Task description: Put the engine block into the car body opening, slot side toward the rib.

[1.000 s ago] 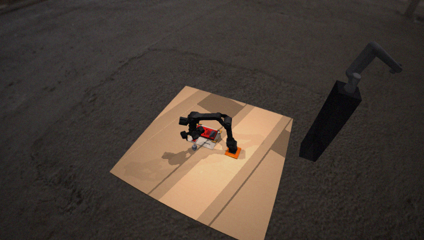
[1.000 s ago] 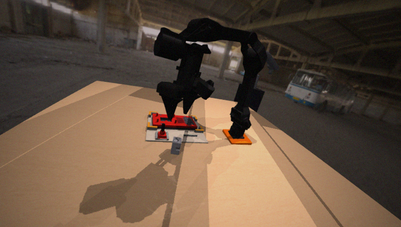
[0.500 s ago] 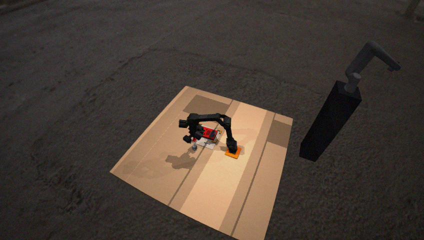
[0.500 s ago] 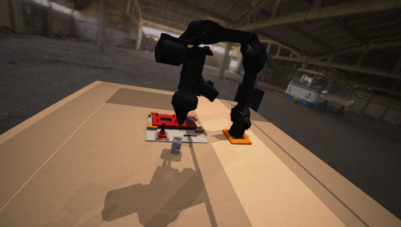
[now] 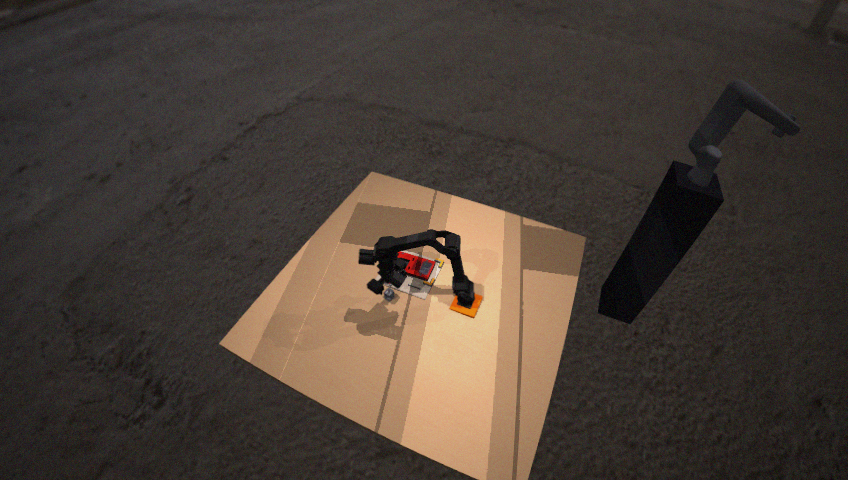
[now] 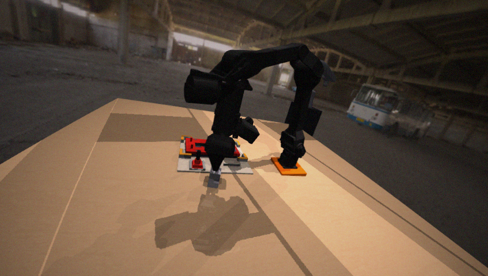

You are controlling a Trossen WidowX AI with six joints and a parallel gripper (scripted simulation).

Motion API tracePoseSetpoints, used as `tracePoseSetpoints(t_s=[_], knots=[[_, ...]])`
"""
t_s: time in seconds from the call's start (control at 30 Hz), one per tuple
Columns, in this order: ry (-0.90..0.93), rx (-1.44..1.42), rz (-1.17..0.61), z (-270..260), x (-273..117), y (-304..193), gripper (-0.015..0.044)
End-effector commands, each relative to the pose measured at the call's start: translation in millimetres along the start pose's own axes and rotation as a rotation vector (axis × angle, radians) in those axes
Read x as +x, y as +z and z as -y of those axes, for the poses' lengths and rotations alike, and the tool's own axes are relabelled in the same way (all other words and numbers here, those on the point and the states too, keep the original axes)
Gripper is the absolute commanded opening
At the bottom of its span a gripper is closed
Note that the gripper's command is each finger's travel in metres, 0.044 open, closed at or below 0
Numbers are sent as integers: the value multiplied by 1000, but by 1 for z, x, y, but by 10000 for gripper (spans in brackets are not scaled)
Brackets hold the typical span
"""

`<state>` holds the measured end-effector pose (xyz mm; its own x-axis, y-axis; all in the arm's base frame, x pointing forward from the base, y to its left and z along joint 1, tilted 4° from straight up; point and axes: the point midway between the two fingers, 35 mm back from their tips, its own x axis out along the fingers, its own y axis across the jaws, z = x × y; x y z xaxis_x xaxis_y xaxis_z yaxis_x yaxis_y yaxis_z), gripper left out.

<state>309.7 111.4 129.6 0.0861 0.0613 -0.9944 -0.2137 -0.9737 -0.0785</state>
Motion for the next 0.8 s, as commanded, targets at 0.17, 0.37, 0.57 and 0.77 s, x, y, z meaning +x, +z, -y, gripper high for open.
tracePoseSetpoints(t_s=[0.17,0.37,0.57,0.77], knots=[[6,-3,2,0,15,1,440],[6,-3,2,0,24,0,440],[6,-3,2,0,34,0,440],[6,-2,2,0,44,0,440]])
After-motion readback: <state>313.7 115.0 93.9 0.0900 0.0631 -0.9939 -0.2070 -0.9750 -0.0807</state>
